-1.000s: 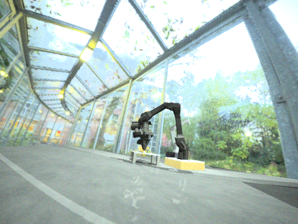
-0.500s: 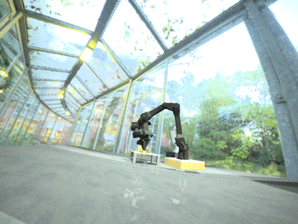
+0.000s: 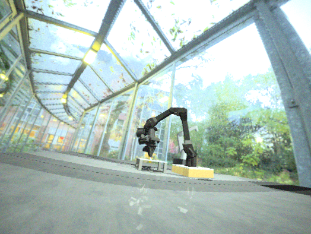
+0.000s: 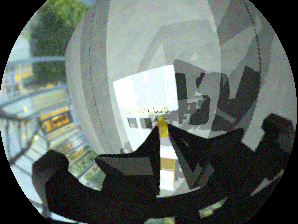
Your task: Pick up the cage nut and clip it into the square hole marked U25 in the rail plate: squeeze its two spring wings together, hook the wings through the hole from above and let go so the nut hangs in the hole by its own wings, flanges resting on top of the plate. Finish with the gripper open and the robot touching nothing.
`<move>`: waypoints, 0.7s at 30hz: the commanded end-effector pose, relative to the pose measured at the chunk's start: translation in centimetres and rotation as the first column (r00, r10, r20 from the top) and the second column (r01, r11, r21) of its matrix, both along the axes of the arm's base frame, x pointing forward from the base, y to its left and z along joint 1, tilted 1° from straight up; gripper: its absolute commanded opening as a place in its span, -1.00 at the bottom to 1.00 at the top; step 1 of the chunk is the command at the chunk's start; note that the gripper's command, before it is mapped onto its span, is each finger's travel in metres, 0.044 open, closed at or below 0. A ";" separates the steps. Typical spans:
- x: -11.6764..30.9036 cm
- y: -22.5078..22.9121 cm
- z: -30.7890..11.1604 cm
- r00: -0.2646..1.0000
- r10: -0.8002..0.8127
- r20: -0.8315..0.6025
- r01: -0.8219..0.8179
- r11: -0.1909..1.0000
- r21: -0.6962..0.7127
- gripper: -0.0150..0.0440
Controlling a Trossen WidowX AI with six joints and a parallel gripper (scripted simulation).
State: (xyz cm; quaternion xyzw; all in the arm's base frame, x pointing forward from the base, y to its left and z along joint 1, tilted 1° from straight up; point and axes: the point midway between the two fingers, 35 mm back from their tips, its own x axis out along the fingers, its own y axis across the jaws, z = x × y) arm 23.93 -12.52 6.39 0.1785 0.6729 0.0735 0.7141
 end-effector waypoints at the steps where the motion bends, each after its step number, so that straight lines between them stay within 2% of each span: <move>1: 0.0 0.0 -0.1 1.000 0.005 -0.001 -0.005 1.000 0.012 -0.38; 21: -0.1 -0.2 -0.2 1.000 0.006 0.003 -0.006 0.999 0.035 -0.38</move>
